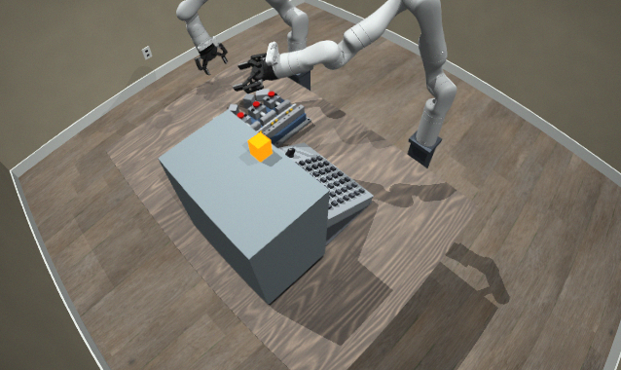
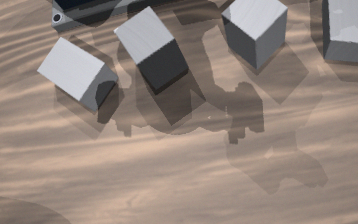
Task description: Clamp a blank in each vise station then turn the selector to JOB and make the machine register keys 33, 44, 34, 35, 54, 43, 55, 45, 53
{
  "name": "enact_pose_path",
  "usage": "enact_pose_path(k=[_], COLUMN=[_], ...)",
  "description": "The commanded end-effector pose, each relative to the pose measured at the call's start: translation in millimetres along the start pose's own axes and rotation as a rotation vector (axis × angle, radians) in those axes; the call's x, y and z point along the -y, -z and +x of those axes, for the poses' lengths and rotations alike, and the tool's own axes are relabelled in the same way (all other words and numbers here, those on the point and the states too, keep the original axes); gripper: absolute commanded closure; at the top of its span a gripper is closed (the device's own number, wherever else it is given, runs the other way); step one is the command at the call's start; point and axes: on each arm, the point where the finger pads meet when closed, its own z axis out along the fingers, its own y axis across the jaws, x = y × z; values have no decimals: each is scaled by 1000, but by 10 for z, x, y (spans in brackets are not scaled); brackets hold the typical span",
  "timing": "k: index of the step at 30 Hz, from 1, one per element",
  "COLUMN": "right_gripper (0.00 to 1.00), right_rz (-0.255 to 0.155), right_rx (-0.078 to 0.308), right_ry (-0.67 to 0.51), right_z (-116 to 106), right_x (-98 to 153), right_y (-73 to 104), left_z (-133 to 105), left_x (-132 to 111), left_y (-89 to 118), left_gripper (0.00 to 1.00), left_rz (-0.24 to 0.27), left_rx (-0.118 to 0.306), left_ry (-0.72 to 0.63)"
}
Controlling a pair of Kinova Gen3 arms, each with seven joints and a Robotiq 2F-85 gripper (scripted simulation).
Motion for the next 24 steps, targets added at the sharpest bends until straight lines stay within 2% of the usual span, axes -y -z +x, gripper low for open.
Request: enact_pose_path(k=[1, 16, 18, 24], right_gripper=[2, 2, 2, 2], right_rz=[-2, -2, -2, -2], right_rx=[0, 0, 0, 0], right_ry=[0, 0, 0, 0], right_z=[1, 1, 1, 1], right_x=[-2, -2, -2, -2], right_y=[6, 6, 6, 6], left_z=[92, 750, 750, 979], left_x=[-18, -135, -135, -175], left_y=[33, 270, 270, 352], left_gripper=[2, 2, 2, 2], left_rz=[-2, -2, -2, -2], left_rx=[2, 2, 2, 2], left_ry=[0, 0, 0, 0])
